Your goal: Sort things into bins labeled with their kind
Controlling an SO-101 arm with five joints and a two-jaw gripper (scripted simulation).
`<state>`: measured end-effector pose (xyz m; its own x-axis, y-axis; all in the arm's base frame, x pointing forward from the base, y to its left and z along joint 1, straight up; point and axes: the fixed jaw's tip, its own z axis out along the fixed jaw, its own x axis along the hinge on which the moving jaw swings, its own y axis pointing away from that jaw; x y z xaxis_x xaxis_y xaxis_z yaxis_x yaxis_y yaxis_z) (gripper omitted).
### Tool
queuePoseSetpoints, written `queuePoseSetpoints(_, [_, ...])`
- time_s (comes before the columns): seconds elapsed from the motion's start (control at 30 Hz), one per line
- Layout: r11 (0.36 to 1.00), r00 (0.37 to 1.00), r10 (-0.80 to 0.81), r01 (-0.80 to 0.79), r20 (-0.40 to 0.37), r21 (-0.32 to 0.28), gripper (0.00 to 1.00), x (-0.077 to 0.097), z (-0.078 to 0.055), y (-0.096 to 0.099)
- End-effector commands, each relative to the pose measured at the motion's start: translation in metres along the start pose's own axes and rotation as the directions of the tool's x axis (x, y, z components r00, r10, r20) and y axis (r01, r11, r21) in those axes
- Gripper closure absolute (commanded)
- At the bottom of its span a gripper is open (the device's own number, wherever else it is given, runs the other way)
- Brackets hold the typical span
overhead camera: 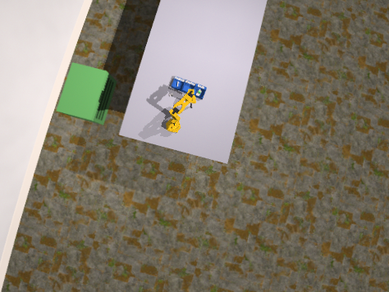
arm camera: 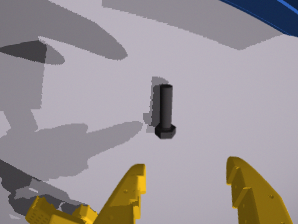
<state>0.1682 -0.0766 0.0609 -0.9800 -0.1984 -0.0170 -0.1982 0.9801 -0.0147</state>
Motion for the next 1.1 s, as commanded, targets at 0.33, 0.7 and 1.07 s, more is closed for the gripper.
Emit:
queuePoseSetpoints(0.33, [1.0, 1.0, 0.018, -0.019, 0.017, 0.013, 0.78, 0.003, -0.0023, -0.0062])
queuePoseSetpoints(0.7, [1.0, 1.0, 0.018, -0.019, 0.017, 0.013, 0.78, 0.003, -0.0023, -0.0062])
queuePoseSetpoints(1.07, [1.0, 1.0, 0.018, -0.019, 0.017, 0.013, 0.78, 0.0026, 0.0007, -0.0065])
